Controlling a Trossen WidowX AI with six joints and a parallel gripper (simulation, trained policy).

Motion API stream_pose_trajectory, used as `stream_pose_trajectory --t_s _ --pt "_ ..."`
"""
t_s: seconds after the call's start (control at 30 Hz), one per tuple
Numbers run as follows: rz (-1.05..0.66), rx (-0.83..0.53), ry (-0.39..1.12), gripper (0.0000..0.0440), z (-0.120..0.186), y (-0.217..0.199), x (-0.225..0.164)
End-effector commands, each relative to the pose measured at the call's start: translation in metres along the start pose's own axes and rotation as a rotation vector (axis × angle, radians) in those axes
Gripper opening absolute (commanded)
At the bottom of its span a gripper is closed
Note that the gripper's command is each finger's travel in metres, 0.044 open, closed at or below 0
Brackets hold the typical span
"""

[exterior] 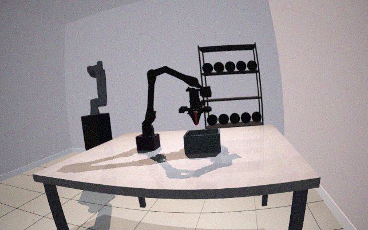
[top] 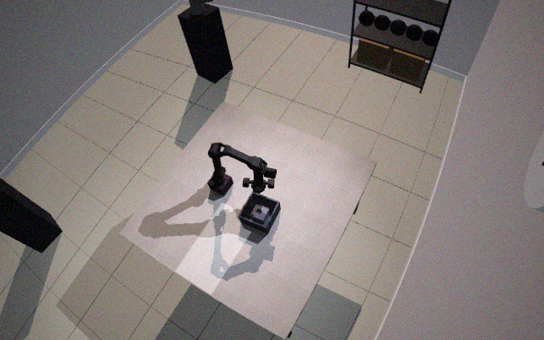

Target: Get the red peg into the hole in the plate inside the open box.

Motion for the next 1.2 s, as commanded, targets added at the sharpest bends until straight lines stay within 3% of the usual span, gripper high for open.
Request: stream_pose_trajectory --t_s 0.0,0.43,0.8,0.9,1.07,1.17 --pt "-0.018 -0.002 -0.015 0.0 -0.005 -0.001 0.017" --pt "-0.01 0.011 -0.005 0.0 -0.039 -0.01 0.07" --pt "0.074 0.039 0.051 0.0001 -0.073 -0.014 0.085" --pt "0.101 0.043 0.078 0.0036 -0.082 -0.015 0.083" --pt "0.118 0.05 0.113 0.0145 -0.094 -0.015 0.084" --pt "0.141 0.06 0.104 0.0154 -0.094 -0.014 0.094"
Point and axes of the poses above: the point midway between the two fingers, 35 mm back from their tips, its own z axis back along the fingers, its own y axis across the jaws, x = y × z, the point moved 4 cm from there along z, back along the fingers, and after that the axes turned 13 degrees about z, right-handed, at the moved point
